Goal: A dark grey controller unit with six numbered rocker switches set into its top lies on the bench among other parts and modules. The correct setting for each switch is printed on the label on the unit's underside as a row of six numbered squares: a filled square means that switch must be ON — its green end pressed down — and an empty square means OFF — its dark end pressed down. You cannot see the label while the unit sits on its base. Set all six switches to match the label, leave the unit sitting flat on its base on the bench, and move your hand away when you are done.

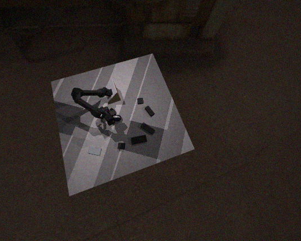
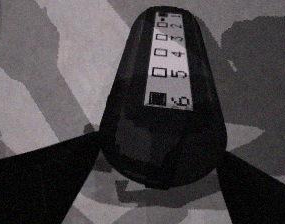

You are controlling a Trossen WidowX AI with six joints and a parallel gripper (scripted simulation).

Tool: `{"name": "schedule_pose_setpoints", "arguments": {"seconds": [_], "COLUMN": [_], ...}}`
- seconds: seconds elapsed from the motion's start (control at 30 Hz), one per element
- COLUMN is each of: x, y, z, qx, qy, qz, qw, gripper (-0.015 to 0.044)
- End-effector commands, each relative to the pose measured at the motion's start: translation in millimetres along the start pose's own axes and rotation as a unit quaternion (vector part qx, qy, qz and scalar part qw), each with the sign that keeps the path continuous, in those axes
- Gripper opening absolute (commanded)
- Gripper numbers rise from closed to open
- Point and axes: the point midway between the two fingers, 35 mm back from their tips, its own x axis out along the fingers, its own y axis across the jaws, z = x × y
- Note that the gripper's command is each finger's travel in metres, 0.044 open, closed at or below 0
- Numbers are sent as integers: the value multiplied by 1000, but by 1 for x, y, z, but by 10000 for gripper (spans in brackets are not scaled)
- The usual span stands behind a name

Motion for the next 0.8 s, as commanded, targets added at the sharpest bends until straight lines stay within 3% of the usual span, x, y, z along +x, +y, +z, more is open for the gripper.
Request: {"name": "schedule_pose_setpoints", "arguments": {"seconds": [0.0, 0.77], "x": [5, 16], "y": [2, 2], "z": [-3, -18], "qx": [-1, -1], "qy": [-2, -1], "qz": [6, 6], "qw": [1000, 1000], "gripper": [338, 338]}}
